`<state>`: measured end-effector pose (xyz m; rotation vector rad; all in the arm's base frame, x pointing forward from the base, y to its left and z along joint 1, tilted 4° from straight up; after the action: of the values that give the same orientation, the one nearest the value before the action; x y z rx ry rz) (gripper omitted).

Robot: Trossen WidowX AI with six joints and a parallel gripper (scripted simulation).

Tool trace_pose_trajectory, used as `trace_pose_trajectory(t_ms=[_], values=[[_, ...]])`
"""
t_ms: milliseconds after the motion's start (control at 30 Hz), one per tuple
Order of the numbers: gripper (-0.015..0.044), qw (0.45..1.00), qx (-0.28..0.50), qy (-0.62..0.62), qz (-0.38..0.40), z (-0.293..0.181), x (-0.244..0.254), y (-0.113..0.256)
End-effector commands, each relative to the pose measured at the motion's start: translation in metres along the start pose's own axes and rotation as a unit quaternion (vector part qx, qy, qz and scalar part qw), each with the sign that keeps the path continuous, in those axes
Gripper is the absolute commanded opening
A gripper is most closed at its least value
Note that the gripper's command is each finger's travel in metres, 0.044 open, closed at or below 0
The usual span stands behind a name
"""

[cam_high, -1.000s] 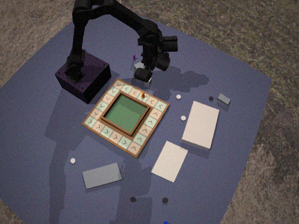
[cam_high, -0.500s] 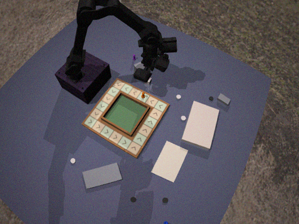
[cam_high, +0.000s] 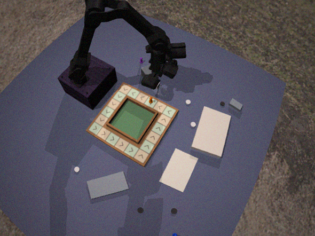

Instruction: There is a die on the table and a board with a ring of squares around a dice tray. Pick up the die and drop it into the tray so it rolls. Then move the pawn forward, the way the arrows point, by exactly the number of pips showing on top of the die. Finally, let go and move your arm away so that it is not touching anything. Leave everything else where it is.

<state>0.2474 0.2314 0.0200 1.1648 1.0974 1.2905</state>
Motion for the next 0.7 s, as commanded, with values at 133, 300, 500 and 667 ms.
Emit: trace_pose_trajectory(t_ms=[133,300,500,667], values=[[0.0275,1.0,0.008,-0.003,-0.004,-0.003,-0.002,-0.018],[0.0275,1.0,0.008,-0.003,-0.004,-0.004,-0.002,-0.026],[0.0275,1.0,0.008,-0.003,-0.004,-0.004,-0.002,-0.033],[0.0196,1.0,0.008,-0.003,-0.004,-0.004,-0.002,-0.033]])
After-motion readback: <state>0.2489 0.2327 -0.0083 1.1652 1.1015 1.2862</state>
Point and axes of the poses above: the point midway between the two fingers, 35 mm back from their tips, its own y axis back along the fingers, its own x axis across the jaws, z = x × y, the point moved 2 cm from there along y, back along the fingers, and after that the axes turned 12 degrees about -y, right-handed, at the moved point
